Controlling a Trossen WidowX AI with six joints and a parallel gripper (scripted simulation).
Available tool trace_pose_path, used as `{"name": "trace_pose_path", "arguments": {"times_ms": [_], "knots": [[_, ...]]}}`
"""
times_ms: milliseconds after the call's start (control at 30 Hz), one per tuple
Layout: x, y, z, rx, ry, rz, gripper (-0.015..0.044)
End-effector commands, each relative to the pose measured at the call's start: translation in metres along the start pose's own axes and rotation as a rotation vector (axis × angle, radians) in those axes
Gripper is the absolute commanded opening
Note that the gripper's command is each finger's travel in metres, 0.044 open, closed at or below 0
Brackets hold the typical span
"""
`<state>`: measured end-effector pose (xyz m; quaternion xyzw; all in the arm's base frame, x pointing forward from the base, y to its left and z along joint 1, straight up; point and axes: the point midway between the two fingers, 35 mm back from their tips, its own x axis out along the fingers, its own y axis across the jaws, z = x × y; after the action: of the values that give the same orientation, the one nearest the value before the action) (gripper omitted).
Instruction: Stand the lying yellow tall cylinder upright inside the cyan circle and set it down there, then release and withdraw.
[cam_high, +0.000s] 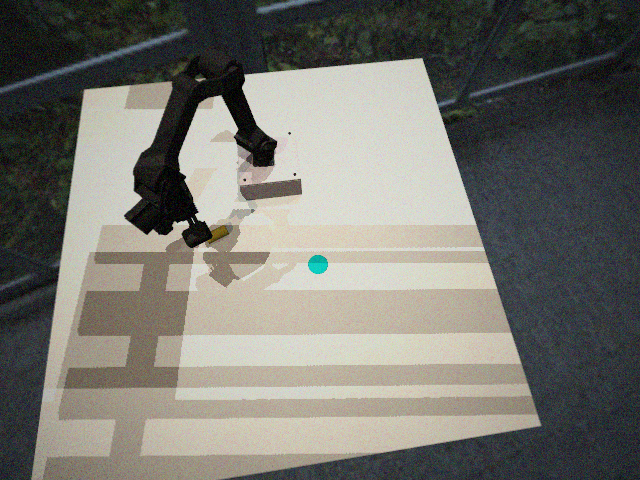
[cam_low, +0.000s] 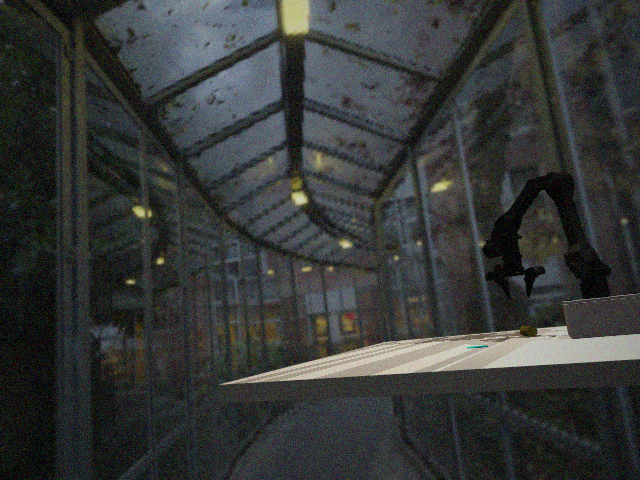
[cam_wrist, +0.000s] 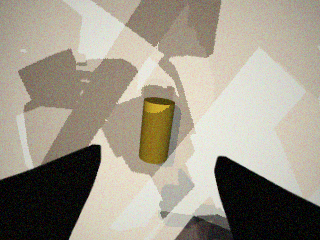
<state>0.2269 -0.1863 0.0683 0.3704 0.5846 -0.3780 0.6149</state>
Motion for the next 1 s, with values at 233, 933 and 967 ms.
{"name": "trace_pose_path", "arguments": {"times_ms": [233, 933, 967], "knots": [[0.088, 0.001, -0.003, 0.007, 0.015, -0.001, 0.0309], [0.105, -0.001, -0.006, 0.007, 0.015, -0.001, 0.0105], [0.102, 0.0, -0.005, 0.007, 0.015, -0.001, 0.0105]]}}
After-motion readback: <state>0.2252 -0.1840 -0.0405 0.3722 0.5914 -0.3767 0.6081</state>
